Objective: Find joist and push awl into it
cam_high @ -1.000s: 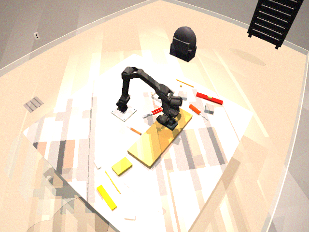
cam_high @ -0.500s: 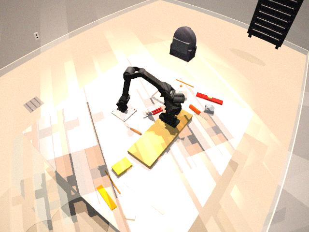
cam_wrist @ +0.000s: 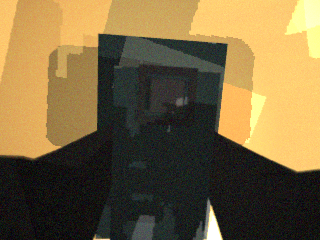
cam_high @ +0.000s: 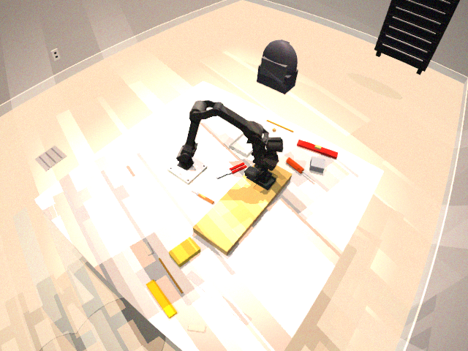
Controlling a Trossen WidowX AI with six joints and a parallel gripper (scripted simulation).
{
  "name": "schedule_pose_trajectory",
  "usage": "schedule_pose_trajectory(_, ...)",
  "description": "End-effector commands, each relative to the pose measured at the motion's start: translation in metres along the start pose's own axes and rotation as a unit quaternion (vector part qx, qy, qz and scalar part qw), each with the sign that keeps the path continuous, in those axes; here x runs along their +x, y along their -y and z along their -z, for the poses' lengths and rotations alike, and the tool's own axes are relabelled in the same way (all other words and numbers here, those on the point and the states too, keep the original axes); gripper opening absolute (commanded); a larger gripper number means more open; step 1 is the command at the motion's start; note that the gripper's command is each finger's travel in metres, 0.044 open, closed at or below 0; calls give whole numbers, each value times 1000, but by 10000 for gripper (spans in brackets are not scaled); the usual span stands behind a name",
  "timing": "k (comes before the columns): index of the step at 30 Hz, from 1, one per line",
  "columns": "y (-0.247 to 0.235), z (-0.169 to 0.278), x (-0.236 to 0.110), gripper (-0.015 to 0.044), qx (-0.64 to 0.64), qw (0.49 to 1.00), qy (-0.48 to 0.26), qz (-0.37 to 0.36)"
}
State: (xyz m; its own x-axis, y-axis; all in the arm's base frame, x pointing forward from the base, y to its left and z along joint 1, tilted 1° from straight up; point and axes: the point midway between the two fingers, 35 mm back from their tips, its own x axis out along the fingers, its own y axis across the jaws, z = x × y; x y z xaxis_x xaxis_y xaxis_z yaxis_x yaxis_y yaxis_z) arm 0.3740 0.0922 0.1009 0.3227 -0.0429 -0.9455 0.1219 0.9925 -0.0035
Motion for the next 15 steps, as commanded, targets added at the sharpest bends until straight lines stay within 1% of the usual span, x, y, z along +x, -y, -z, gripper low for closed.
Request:
schedule_pose_trajectory(1,-10,0,1,0,1,1000,-1,-2)
schedule_pose_trajectory(15,-36,0,0,0,1,1000,-1,-3)
